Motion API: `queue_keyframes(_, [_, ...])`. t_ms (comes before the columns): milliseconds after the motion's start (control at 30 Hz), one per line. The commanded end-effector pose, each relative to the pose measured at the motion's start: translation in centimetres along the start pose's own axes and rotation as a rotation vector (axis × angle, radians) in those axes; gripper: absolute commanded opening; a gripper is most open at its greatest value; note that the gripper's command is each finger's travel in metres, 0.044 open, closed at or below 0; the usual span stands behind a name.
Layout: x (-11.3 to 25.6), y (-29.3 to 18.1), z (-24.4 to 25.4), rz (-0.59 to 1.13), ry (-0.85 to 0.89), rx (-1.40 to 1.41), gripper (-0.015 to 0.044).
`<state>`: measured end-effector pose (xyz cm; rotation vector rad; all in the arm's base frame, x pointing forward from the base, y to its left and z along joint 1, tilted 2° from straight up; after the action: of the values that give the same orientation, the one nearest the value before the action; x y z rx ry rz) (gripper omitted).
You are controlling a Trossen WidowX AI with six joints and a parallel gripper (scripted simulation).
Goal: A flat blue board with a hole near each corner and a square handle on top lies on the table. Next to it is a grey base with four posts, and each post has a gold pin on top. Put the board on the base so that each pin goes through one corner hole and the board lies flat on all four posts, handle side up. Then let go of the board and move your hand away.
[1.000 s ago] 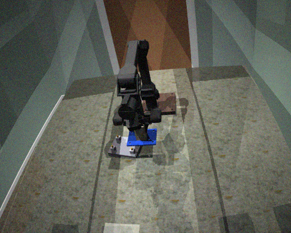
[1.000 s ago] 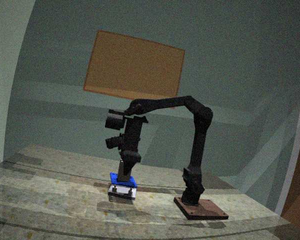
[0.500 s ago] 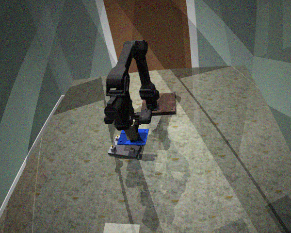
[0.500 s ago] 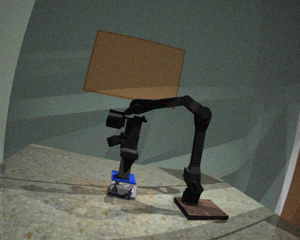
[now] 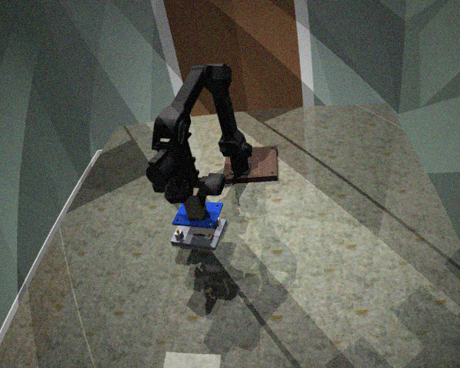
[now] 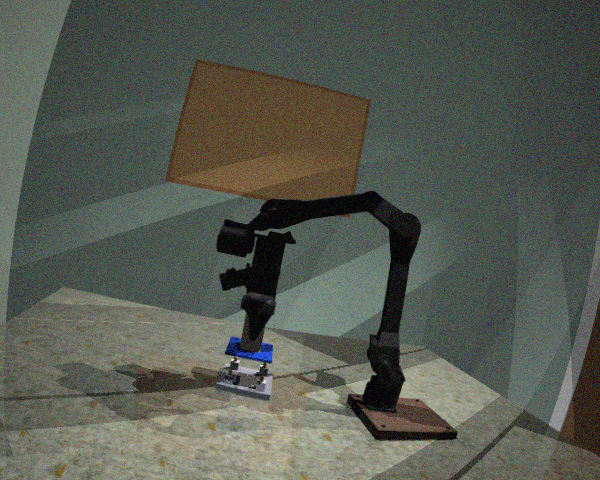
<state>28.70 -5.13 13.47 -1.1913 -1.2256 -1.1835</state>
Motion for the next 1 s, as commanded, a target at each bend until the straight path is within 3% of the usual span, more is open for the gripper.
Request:
queue_keyframes(0, [0.1, -0.2, -1.0, 0.002, -0.007, -0.015, 0.0])
queue_keyframes(967, [-1.3, -0.3, -1.7, 0.003, -0.002, -0.025, 0.0])
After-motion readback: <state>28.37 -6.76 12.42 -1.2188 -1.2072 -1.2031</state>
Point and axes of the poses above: the point midway between the two fingers, 35 mm back from their tips, its own x axis back along the fingers, its own z axis across the jaws, y = z × x, the point moved 1 cm from there along x, back along the fingers, and after that the axes turned 3 degrees about x, right-handed, at the moved point
